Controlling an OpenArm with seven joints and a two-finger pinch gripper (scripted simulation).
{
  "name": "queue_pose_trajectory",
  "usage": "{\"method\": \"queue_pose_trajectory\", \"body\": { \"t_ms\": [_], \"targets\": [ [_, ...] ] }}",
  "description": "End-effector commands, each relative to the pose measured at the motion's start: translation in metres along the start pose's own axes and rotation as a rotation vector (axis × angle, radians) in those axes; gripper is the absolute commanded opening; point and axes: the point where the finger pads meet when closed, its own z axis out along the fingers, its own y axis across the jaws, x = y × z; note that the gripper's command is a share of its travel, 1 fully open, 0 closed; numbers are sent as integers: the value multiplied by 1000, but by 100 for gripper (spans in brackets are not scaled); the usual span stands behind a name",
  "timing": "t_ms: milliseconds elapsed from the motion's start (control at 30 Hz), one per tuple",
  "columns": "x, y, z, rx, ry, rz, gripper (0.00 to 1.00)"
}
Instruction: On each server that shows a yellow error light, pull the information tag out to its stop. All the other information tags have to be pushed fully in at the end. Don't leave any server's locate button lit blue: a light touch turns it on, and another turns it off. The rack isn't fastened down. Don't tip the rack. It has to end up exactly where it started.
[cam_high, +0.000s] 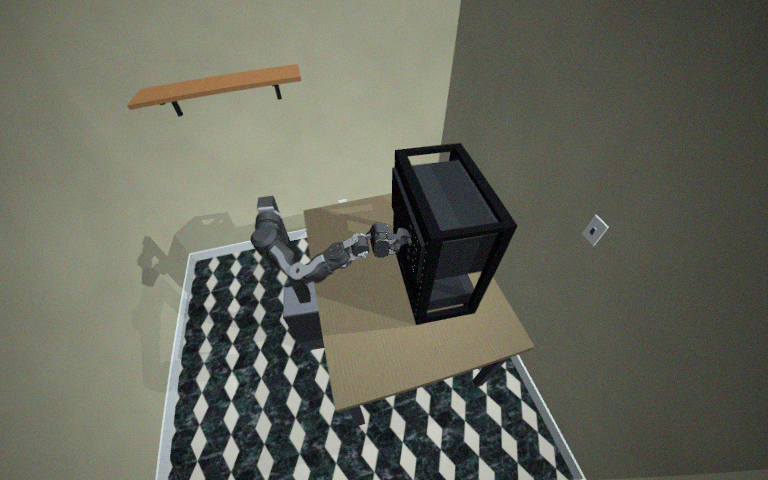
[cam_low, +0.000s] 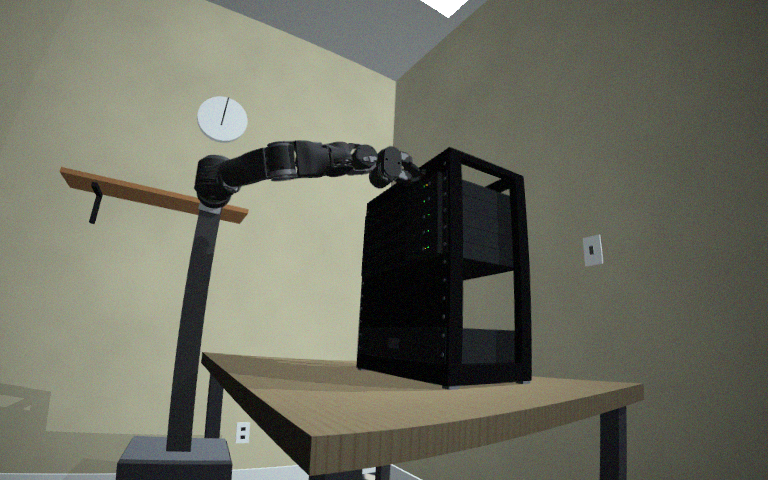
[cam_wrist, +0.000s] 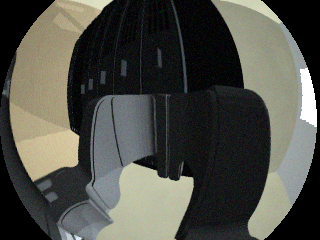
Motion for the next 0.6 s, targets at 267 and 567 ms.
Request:
{"method": "queue_pose_trajectory", "body": {
  "t_ms": [267,567],
  "targets": [
    [1,0,0,2,4,0,0],
    [2,0,-1,1,5,0,10]
  ]
}}
